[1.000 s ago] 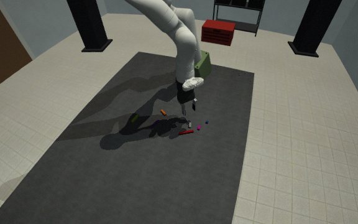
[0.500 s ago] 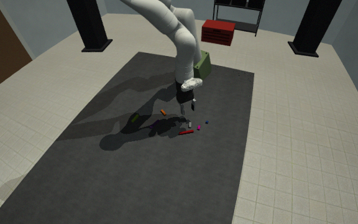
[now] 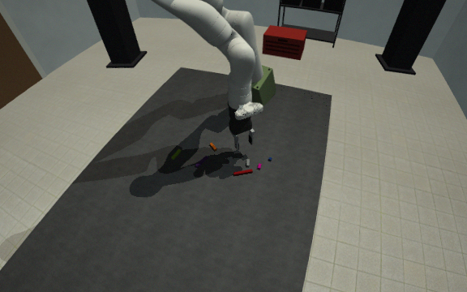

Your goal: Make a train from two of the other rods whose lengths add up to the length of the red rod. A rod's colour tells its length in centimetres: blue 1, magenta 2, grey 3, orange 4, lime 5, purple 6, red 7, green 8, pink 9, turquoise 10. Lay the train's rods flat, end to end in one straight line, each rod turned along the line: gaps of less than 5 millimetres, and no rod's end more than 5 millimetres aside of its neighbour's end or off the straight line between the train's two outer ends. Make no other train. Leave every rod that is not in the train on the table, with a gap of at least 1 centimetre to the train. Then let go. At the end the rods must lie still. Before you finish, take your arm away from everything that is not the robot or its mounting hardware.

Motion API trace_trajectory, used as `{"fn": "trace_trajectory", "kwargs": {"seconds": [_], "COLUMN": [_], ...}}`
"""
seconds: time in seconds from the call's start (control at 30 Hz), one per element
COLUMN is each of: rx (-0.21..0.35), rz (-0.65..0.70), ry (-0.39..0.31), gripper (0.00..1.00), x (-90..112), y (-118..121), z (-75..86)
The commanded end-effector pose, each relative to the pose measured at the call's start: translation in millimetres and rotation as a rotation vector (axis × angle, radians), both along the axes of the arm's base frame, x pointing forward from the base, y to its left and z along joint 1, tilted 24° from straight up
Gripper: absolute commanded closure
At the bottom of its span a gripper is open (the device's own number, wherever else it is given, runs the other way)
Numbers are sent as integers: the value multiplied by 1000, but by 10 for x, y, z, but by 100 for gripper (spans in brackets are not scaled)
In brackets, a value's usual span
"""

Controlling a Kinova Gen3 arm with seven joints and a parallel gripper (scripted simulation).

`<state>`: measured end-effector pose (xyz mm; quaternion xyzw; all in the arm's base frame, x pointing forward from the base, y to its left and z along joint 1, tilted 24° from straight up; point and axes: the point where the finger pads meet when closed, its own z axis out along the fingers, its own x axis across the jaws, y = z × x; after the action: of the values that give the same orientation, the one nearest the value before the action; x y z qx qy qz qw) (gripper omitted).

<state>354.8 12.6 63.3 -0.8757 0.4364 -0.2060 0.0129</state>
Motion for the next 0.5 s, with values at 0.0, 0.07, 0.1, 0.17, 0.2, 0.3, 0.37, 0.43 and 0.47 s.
{"fn": "trace_trajectory", "kwargs": {"seconds": [0.0, 0.07, 0.1, 0.17, 0.2, 0.3, 0.37, 0.43, 0.47], "rx": [0, 0, 0, 0, 0, 0, 0, 0, 0], "rz": [-6, -6, -6, -11, -11, -16, -16, -19, -19], "ry": [2, 2, 2, 3, 3, 3, 3, 4, 4], "gripper": [0, 0, 0, 0, 0, 0, 0, 0, 0], "x": [-10, -10, -10, -14, -14, -18, -18, -21, -21], "y": [-12, -12, -12, -24, -24, -34, -34, -43, -43], "z": [-16, -16, -16, -25, -25, -33, -33, -39, -39]}}
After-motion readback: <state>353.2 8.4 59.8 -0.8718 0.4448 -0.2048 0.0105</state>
